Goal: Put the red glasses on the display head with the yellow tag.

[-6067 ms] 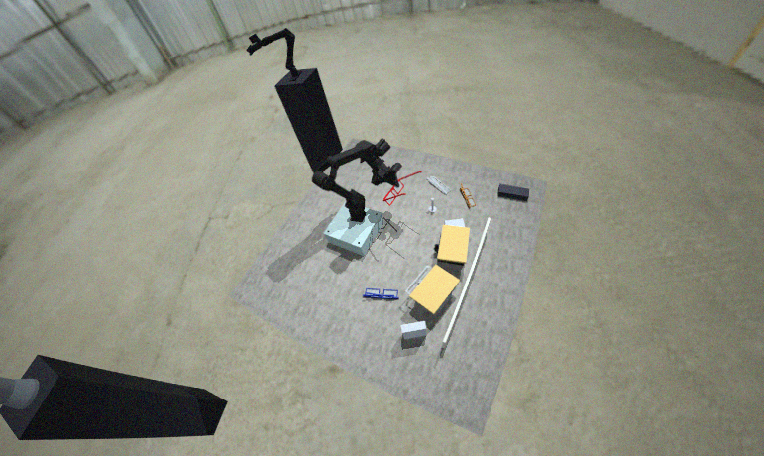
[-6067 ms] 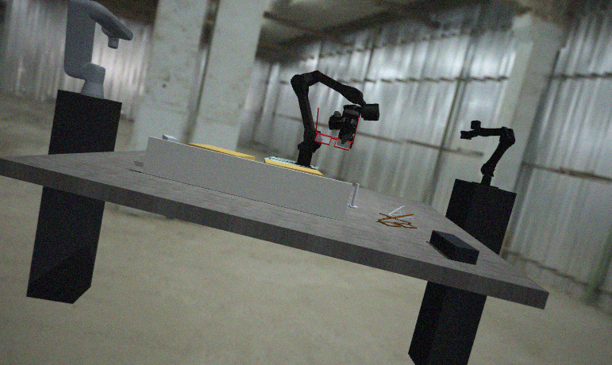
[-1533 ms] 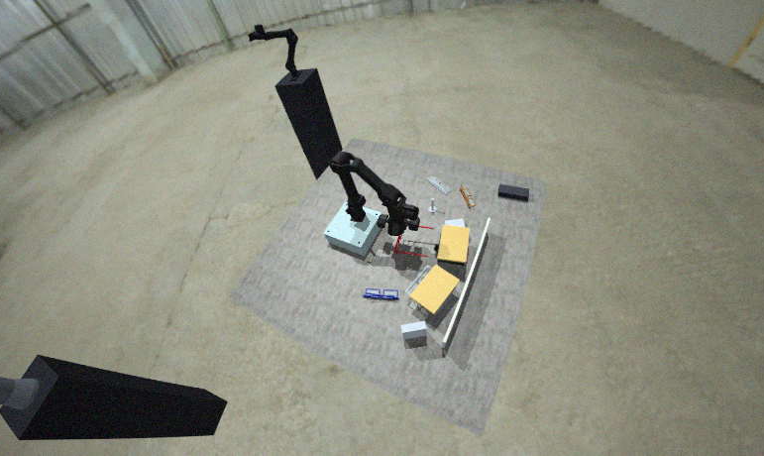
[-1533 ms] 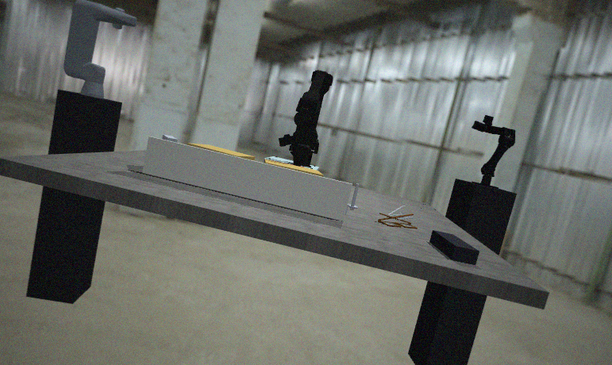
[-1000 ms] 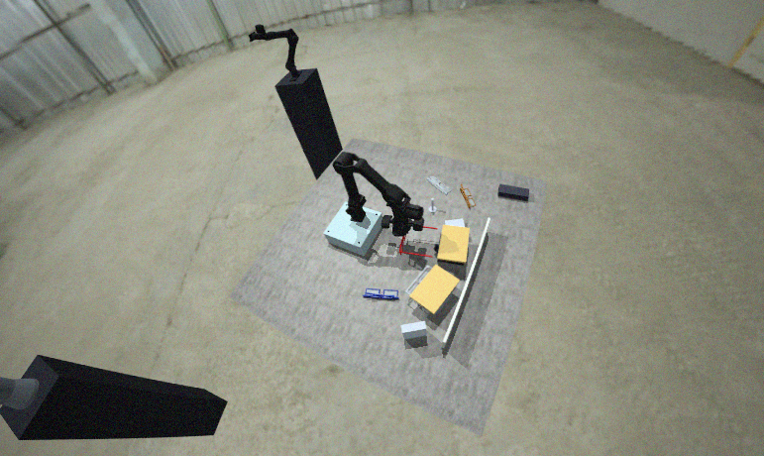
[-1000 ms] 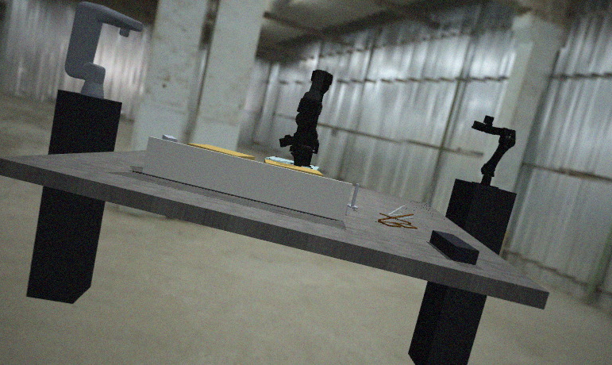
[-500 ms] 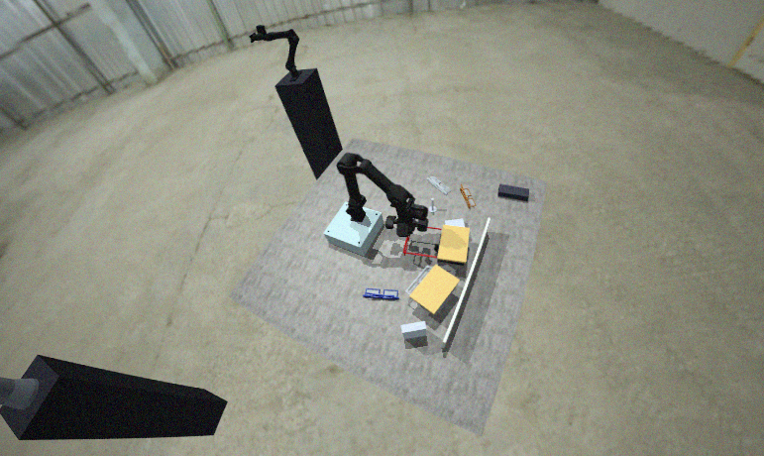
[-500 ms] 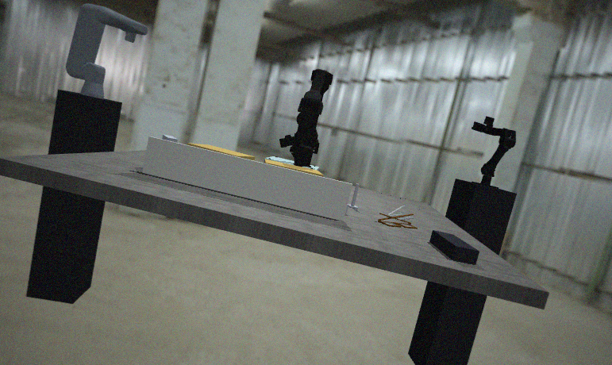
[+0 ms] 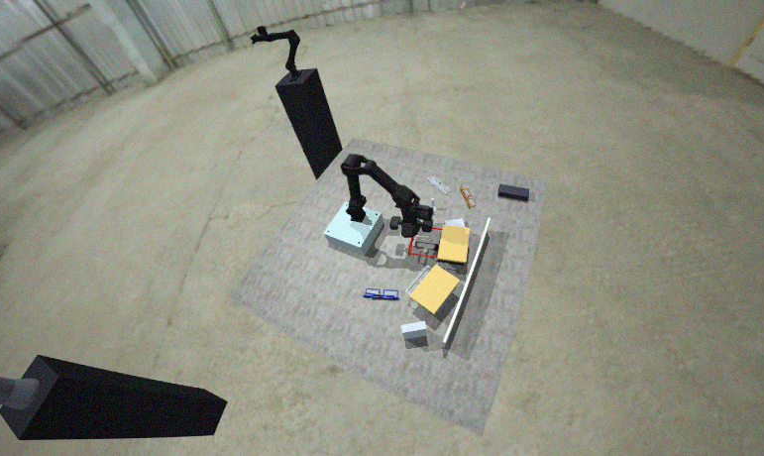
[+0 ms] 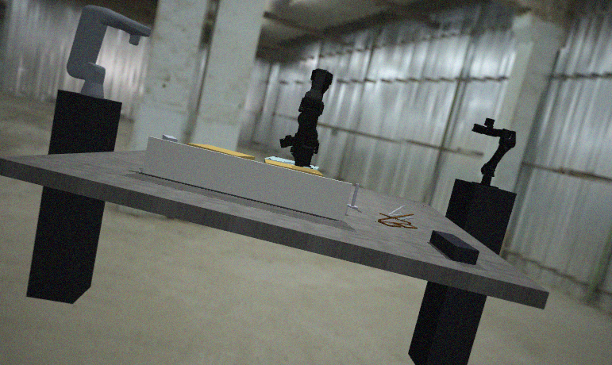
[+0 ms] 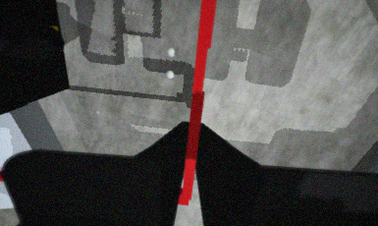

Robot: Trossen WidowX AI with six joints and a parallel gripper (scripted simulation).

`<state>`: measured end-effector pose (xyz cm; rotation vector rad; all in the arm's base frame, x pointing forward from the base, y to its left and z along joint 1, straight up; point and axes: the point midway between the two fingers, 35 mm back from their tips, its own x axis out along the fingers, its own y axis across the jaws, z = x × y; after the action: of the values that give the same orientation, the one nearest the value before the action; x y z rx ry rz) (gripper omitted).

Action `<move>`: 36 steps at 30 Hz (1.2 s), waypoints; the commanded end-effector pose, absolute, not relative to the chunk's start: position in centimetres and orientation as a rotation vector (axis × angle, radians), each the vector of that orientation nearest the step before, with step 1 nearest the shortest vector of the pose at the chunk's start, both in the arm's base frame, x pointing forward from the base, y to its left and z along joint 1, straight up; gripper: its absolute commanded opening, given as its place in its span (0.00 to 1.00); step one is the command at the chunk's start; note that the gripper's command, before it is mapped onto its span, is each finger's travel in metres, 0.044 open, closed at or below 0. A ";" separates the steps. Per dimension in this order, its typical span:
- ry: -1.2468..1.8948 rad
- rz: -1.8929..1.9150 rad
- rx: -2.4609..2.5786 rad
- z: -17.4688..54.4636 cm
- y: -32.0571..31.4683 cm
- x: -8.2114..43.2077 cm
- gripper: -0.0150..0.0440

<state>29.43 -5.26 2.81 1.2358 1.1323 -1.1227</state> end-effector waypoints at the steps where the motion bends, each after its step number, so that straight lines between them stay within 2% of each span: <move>1: 1.128 -1.129 1.238 2.9 -5.3 30.1 0.25; 36: 1.125 -1.126 1.240 3.1 -5.2 35.0 0.25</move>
<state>34.52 -5.21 3.08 1.2373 1.1288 -1.1204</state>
